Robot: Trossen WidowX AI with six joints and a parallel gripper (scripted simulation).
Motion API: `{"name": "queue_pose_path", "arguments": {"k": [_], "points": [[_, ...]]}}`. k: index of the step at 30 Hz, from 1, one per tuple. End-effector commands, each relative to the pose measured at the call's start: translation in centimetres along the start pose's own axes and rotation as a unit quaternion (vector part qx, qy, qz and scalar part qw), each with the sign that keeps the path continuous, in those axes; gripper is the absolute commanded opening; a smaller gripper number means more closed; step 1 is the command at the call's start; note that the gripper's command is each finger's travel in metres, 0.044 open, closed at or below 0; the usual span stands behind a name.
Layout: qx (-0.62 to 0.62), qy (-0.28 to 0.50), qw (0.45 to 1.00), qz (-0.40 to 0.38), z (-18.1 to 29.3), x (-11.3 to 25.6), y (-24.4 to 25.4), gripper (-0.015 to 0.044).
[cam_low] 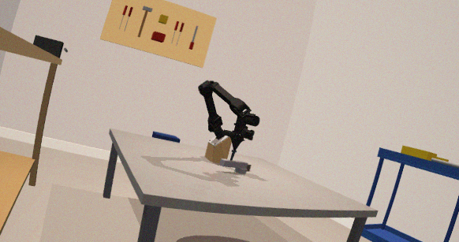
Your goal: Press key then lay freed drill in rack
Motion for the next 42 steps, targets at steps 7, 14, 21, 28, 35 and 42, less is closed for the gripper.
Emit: {"name": "queue_pose_path", "arguments": {"k": [7,14,21,28,35,42], "points": [[0.003,0.007,1.000,0.002,-0.1,-0.8,-0.1,0.0000],[0.003,0.007,1.000,0.002,-0.1,-1.0,-0.1,0.0000],[0.003,0.007,1.000,0.002,0.1,-1.2,-0.2,0.0000],[0.003,0.007,1.000,0.002,0.3,-1.4,-0.2,0.0000],[0.003,0.007,1.000,0.002,0.3,-1.6,-0.2,0.0000],[0.003,0.007,1.000,0.002,0.4,-1.8,-0.2,0.0000]]}}
Point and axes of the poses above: the point midway between the two fingers, 35 mm back from their tips, its own x axis back along the fingers, its own y axis across the jaws, z = x × y, the point moved 8 cm from there along x, back along the fingers, and after that the axes turned 5 degrees about x, right-handed, at the moved point
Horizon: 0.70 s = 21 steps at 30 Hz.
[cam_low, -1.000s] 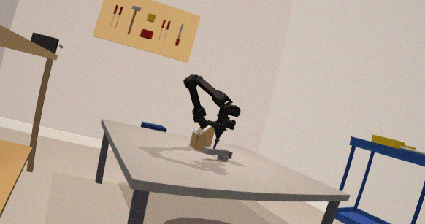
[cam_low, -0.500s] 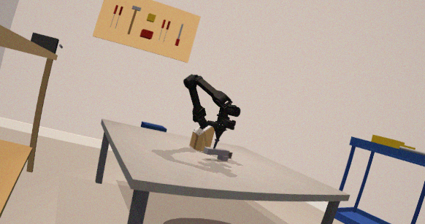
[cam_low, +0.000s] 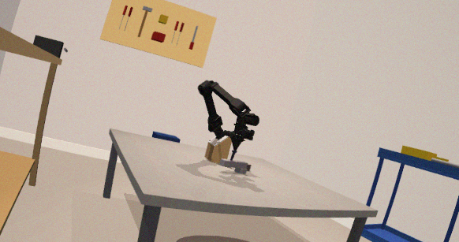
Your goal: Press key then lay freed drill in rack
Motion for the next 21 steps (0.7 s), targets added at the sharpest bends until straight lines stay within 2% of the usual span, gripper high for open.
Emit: {"name": "queue_pose_path", "arguments": {"k": [1,21], "points": [[-0.005,0.019,1.000,-0.001,0.46,-1.59,-0.38,0.0000],[-0.005,0.019,1.000,-0.001,0.52,-2.26,-0.49,0.0000]]}}
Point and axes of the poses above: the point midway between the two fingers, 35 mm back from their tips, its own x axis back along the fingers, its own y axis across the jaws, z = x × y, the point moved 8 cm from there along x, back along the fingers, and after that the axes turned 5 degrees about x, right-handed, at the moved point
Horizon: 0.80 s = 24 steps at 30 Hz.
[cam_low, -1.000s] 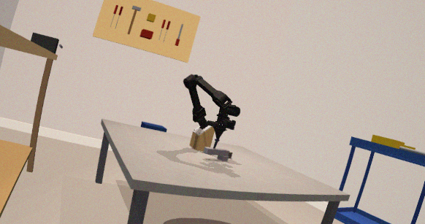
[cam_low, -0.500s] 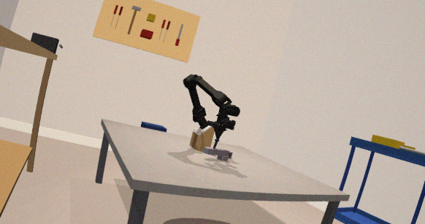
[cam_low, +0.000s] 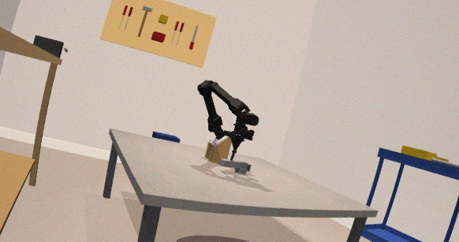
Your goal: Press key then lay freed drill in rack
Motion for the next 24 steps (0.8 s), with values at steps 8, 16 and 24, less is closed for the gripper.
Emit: {"name": "queue_pose_path", "arguments": {"k": [8,16,24], "points": [[-0.010,0.024,1.000,-0.001,0.42,-2.40,-0.60,0.0000],[-0.010,0.024,1.000,-0.001,0.43,-2.74,-0.67,0.0000],[-0.010,0.024,1.000,-0.001,0.44,-3.04,-0.73,0.0000]]}}
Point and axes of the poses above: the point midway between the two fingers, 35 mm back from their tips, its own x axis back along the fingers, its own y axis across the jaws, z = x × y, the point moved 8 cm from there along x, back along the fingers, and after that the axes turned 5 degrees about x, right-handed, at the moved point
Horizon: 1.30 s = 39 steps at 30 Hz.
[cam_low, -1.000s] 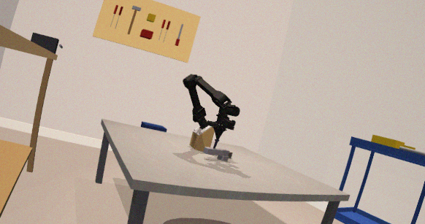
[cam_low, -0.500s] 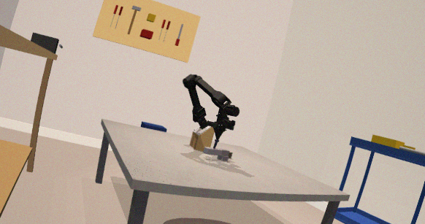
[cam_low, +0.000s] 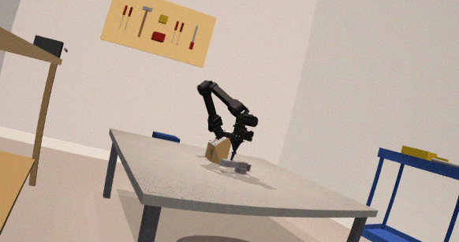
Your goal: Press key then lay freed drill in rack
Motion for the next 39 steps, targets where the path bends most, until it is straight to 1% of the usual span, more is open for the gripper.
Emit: {"name": "queue_pose_path", "arguments": {"k": [1,4,10,14,15,16,18,21,24,29,33,39], "points": [[-0.015,0.026,1.000,0.000,0.3,-2.4,-0.7,0.0000],[-0.015,0.025,1.000,-0.001,-0.1,-1.1,-0.7,0.0079],[-0.015,0.025,1.000,-0.002,-1.0,5.4,-0.3,0.0236],[-0.015,0.025,1.000,-0.001,-1.0,5.7,-0.3,0.0341],[-0.001,0.019,1.000,0.003,-1.0,4.8,0.0,0.0367],[0.026,0.019,0.999,0.002,-1.2,4.5,0.6,0.0394],[0.127,0.019,0.992,-0.002,-1.9,3.2,2.7,0.0440],[0.292,0.018,0.956,-0.007,-2.7,1.1,6.3,0.0440],[0.447,0.017,0.894,-0.011,-2.8,-1.1,9.7,0.0440],[0.596,0.016,0.803,-0.016,-2.4,-3.4,13.2,0.0440],[0.691,0.015,0.722,-0.019,-1.8,-5.1,15.5,0.0440],[0.696,0.015,0.718,-0.019,-1.7,-5.2,15.6,0.0440]]}}
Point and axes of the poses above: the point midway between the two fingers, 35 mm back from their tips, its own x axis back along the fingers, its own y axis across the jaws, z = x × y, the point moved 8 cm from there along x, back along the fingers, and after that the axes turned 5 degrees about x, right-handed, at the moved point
